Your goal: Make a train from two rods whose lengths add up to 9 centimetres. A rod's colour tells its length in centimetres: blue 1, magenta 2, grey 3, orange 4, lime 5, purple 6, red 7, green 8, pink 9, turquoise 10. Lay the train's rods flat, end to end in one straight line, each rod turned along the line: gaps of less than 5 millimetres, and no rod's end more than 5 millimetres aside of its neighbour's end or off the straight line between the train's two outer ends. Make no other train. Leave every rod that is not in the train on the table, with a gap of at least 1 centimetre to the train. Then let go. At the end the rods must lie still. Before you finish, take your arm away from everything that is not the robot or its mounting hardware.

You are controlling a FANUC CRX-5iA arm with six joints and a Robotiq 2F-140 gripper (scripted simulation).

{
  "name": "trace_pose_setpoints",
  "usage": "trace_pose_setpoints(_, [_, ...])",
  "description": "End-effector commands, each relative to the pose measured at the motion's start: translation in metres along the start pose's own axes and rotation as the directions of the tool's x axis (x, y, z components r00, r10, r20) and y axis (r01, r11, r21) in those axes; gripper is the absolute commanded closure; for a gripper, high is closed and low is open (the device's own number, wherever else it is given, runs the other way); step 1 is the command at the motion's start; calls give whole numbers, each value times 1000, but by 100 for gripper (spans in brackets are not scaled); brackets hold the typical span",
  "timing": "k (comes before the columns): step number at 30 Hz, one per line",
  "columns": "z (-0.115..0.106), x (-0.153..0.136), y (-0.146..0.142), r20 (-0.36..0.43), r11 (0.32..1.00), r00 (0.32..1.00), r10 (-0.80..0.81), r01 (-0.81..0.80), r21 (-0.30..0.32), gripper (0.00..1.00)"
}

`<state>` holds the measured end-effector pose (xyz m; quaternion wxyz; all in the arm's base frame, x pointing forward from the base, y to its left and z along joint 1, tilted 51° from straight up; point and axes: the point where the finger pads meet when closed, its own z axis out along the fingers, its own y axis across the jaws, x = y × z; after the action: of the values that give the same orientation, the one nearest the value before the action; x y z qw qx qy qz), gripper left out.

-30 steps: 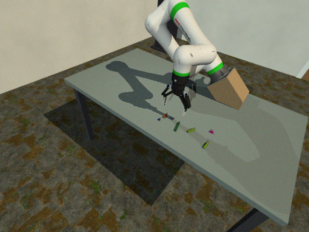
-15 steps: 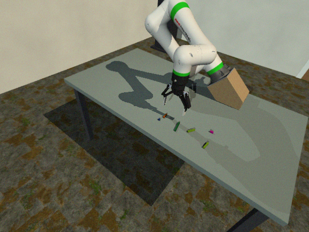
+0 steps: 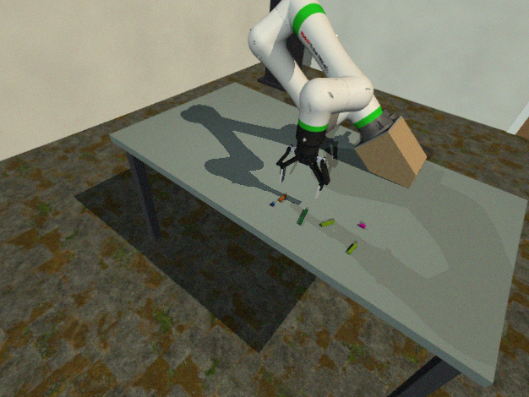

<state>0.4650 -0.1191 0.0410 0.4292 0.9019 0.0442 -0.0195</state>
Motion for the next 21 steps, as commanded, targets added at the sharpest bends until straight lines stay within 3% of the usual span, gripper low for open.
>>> trace_pose_setpoints(1, [0, 2, -9, 1, 986, 986, -167, 167, 4, 0])
trace_pose_setpoints(7, [0, 4, -21, 0, 922, 922, -387, 387, 5, 0])
trace_pose_setpoints(13, [0, 6, -33, -2, 809, 809, -588, 588, 5, 0])
trace_pose_setpoints(21, [0, 6, -34, -2, 798, 798, -603, 603, 5, 0])
